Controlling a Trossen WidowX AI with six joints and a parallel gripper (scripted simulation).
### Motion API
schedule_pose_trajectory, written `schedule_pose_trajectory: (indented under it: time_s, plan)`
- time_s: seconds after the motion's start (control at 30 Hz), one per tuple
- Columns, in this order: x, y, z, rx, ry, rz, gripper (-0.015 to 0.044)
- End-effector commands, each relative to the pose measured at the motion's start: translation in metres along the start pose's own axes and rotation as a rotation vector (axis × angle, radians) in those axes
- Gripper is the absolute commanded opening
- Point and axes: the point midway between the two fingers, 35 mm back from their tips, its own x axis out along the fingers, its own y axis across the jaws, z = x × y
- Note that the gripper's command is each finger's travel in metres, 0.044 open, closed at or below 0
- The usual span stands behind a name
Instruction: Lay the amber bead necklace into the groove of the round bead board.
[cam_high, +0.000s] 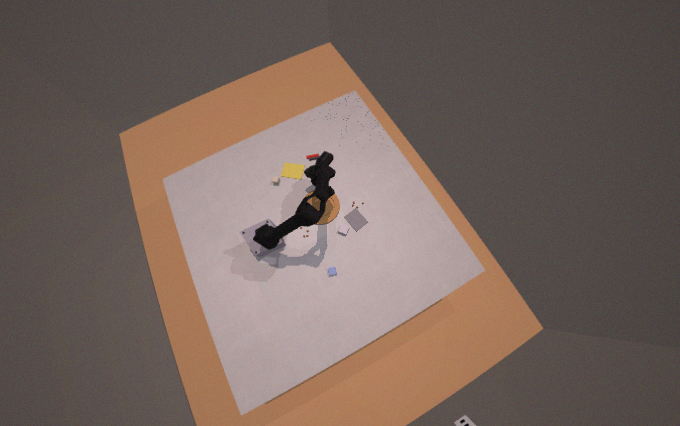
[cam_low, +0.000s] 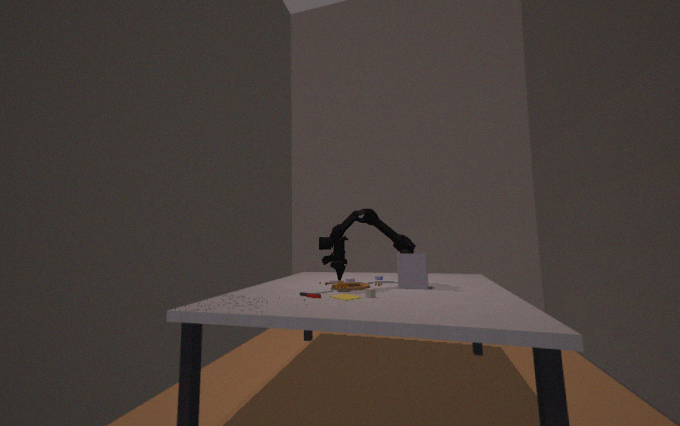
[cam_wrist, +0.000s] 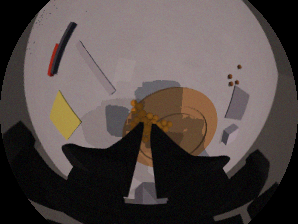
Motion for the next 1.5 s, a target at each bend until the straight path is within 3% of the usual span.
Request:
schedule_pose_trajectory:
  time_s: [0.0,0.47,1.47]
  plan:
    - [-0.002,-0.005,-0.005,0.005,0.003,0.003,0.0]
    - [-0.002,-0.034,-0.037,0.003,0.005,0.002,0.0]
    - [0.028,-0.035,-0.038,0.003,0.006,0.0,0.0]
